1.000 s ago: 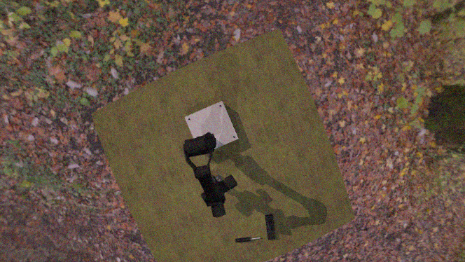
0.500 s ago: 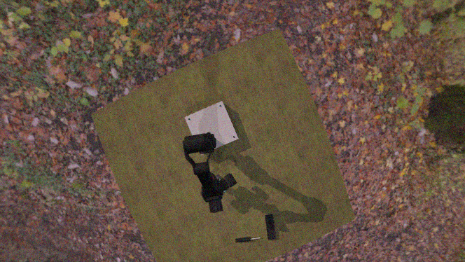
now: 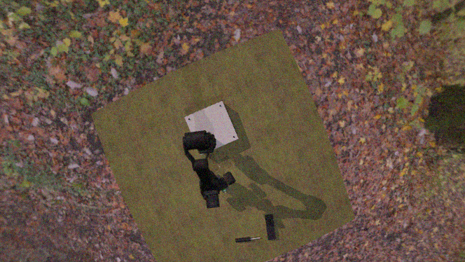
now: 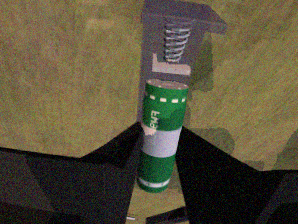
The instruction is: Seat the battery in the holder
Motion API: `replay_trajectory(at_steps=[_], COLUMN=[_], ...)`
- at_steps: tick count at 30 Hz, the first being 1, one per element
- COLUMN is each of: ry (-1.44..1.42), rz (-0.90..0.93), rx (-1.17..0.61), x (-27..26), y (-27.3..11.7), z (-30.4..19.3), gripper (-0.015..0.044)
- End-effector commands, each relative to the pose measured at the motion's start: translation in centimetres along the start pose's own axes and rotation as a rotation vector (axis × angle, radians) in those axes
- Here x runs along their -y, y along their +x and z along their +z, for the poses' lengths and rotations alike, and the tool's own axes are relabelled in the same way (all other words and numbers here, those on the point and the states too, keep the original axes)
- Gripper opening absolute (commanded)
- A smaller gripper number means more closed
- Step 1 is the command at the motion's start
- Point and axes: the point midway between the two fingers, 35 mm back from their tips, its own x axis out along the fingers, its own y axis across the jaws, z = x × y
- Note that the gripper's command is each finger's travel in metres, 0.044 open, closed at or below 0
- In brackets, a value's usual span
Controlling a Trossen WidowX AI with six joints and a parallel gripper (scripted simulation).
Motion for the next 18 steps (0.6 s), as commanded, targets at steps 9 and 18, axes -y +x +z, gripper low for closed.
replay_trajectory(at_steps=[9,18], ry=[-0.009,-0.011], rz=[-0.005,-0.006], rx=[-0.080,-0.104], x=[0.08,0.09], y=[0.22,0.22], z=[0.50,0.93], gripper=[0.0072,0.0072])
